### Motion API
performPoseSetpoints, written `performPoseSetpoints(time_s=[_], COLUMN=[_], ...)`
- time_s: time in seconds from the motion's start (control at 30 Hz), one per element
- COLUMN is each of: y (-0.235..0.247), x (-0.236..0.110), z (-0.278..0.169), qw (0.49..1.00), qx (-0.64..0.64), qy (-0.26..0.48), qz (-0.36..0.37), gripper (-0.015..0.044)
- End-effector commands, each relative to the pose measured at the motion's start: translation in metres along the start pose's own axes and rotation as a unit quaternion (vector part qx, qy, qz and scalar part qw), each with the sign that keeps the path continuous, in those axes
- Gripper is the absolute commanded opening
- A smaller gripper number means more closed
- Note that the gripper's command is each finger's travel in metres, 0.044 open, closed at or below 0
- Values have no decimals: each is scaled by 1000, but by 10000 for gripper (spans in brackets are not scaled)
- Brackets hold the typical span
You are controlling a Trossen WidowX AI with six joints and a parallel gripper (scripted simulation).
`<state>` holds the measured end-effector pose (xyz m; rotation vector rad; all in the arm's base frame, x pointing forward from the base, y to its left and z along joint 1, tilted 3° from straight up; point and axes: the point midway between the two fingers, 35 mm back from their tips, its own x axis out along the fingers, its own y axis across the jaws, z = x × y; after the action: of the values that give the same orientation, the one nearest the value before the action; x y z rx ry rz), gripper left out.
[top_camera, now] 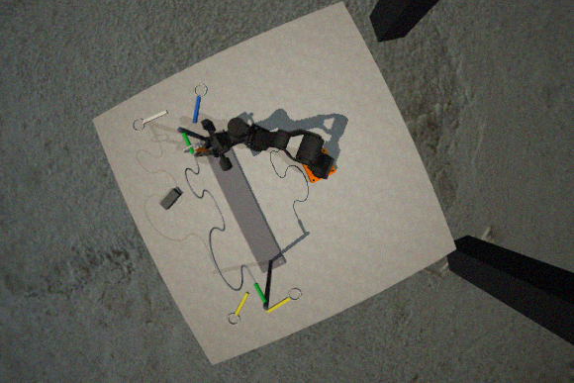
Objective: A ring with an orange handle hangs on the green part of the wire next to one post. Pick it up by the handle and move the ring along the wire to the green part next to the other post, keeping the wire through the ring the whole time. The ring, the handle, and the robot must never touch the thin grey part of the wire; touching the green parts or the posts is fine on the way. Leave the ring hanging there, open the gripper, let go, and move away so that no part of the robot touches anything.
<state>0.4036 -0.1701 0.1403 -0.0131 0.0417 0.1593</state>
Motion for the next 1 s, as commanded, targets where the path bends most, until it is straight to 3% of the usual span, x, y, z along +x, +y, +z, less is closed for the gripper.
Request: performPoseSetpoints(time_s=[0.0,0.97], y=[0,1], x=[0,0], z=[0,18], qw=[1000,1000], qx=[-1,0], qy=[0,-1], qz=[0,-1], gripper=[-150,-150])
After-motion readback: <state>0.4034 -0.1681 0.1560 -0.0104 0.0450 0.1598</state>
